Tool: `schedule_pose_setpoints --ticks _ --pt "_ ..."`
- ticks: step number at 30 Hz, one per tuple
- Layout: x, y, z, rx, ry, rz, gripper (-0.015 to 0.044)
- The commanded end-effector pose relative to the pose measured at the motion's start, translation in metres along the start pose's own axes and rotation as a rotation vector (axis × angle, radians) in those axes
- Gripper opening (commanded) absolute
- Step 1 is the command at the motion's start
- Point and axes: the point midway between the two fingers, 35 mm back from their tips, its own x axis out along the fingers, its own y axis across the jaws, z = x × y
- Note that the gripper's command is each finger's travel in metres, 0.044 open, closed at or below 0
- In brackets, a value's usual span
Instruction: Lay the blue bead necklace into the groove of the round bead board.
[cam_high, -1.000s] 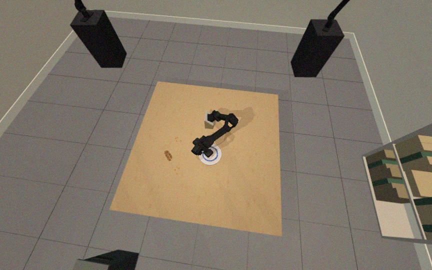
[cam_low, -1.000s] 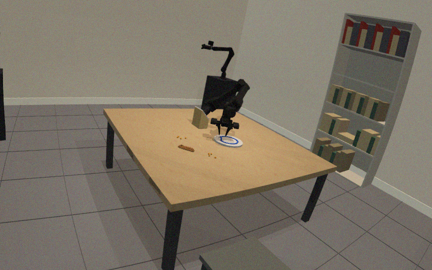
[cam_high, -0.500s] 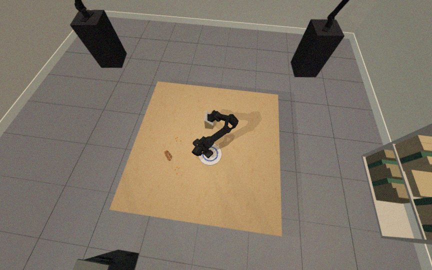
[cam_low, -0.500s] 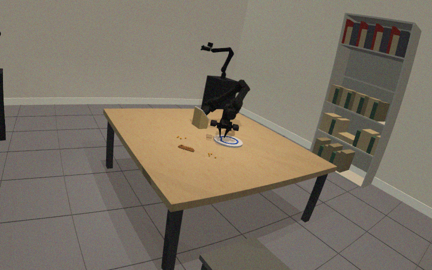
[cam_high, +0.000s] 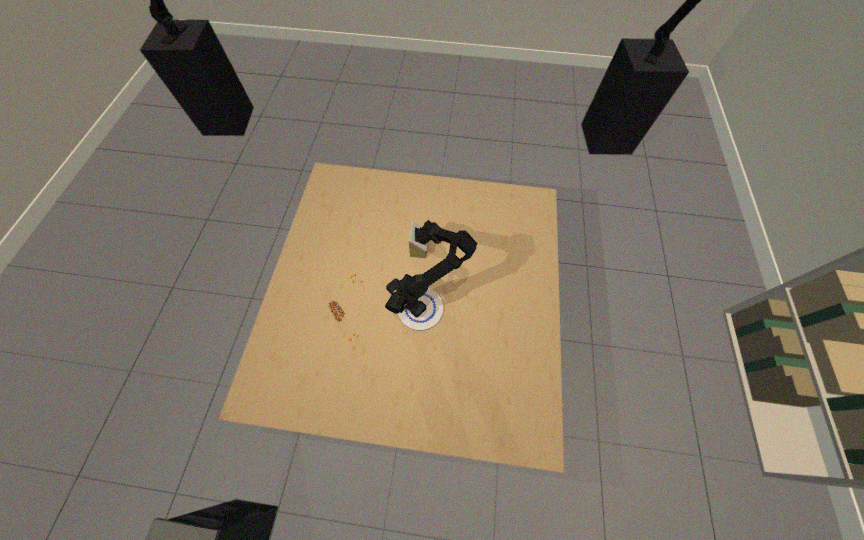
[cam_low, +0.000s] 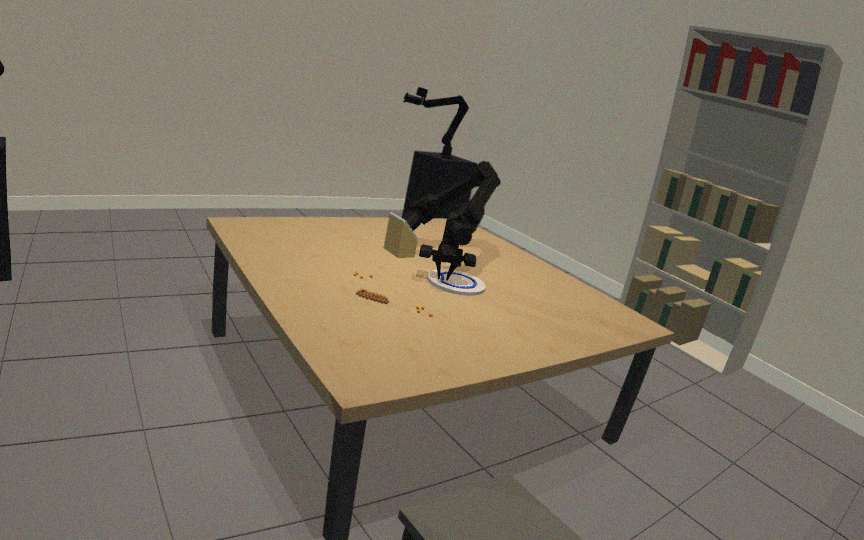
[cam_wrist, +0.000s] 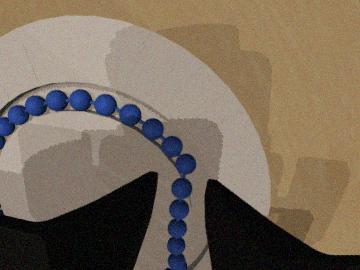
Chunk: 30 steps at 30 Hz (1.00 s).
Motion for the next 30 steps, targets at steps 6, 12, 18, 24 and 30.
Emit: schedule_pose_setpoints --ticks 6,12,18,24,30 --pt "-0.0003 0.0002 0.0002 -0.001 -0.001 0.000 0.0000" --pt "-0.0003 0.0002 0.0002 -0.001 -0.001 0.000 0.0000" --pt "-0.0003 0.0002 0.0002 -0.001 -0.001 0.000 0.0000" --pt "-0.0003 0.0002 0.0002 -0.001 -0.001 0.000 0.0000" --pt "-0.0003 0.0002 0.0002 -0.001 -0.001 0.000 0.0000"
